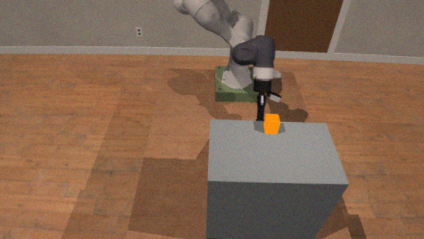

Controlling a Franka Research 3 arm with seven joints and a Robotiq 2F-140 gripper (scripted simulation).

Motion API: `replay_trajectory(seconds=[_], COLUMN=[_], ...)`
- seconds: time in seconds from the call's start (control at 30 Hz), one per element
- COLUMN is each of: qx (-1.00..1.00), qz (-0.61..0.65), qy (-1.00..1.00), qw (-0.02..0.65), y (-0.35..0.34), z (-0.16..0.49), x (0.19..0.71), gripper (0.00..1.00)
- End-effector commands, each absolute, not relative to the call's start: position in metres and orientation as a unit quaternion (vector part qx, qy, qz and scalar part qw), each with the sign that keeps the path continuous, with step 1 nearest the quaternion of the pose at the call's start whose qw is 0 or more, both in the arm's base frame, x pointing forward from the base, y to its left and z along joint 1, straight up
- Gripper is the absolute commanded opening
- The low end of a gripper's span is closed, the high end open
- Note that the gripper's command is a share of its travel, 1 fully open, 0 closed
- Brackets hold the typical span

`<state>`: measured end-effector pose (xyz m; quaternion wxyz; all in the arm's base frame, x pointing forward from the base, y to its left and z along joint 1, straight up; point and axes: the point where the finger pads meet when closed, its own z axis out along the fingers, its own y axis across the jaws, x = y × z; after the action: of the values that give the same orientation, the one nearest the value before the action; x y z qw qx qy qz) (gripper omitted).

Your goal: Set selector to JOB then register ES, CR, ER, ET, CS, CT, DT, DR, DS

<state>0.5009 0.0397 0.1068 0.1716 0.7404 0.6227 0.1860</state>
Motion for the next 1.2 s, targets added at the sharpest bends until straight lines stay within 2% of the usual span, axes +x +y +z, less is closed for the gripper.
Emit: replay_trajectory(seconds=[0.0,1.17], qx=[0.790,0.931], qz=[0.200,0.241], qy=[0.558,0.262], qw=[0.157,0.082], y=[0.028,-0.041], z=[0.108,0.116], x=[0.499,0.492], gripper=[0.10,0.10])
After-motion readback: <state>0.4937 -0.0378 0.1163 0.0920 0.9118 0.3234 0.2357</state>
